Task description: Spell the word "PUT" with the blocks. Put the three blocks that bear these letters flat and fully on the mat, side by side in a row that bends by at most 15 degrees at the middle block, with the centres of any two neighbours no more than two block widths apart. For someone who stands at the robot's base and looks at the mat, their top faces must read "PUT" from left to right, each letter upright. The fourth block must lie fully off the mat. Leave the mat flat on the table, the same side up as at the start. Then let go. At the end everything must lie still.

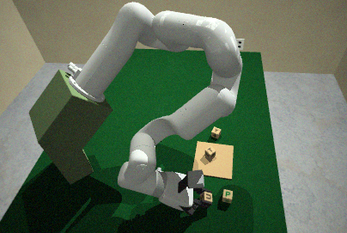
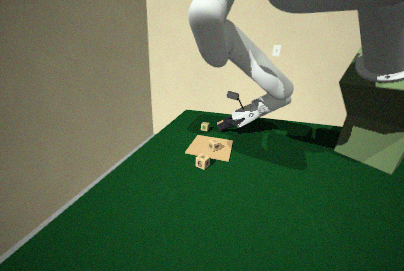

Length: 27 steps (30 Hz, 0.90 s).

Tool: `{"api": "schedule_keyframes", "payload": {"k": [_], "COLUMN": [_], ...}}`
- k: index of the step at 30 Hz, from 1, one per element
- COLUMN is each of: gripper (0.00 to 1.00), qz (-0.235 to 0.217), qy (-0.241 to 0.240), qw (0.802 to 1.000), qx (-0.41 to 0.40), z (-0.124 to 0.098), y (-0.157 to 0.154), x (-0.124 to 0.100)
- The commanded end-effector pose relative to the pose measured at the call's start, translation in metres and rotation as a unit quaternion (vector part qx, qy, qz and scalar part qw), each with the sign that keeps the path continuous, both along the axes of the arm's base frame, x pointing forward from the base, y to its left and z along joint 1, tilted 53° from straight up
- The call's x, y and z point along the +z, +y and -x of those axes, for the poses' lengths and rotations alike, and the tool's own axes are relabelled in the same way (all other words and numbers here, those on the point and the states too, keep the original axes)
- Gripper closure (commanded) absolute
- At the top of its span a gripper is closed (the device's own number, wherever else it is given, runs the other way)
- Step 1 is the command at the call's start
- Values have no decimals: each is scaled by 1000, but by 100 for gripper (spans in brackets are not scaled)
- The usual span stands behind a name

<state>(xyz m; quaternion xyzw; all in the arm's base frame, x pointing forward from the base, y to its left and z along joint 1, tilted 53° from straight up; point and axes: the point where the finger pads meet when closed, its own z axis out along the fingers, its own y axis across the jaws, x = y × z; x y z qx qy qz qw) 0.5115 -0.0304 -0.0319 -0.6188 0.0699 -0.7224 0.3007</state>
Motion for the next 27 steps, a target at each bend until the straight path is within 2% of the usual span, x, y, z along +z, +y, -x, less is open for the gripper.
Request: {"api": "schedule_keyframes", "payload": {"k": [1,13,14,16,17,21,22,24,25,27], "gripper": [73,73,69,69,65,65,61,61,57,57], "qz": [0,0,0,0,0,0,0,0,0,0], "qy": [0,0,0,0,0,0,0,0,0,0], "qw": [1000,1000,1000,1000,1000,1000,1000,1000,1000,1000], "qx": [-1,-1,-1,-1,-1,-1,-1,-1,-1,-1], "z": [0,0,0,0,0,0,0,0,0,0], "y": [-1,-1,-1,-1,-1,-1,-1,-1,-1,-1], "x": [0,0,0,0,0,0,0,0,0,0]}}
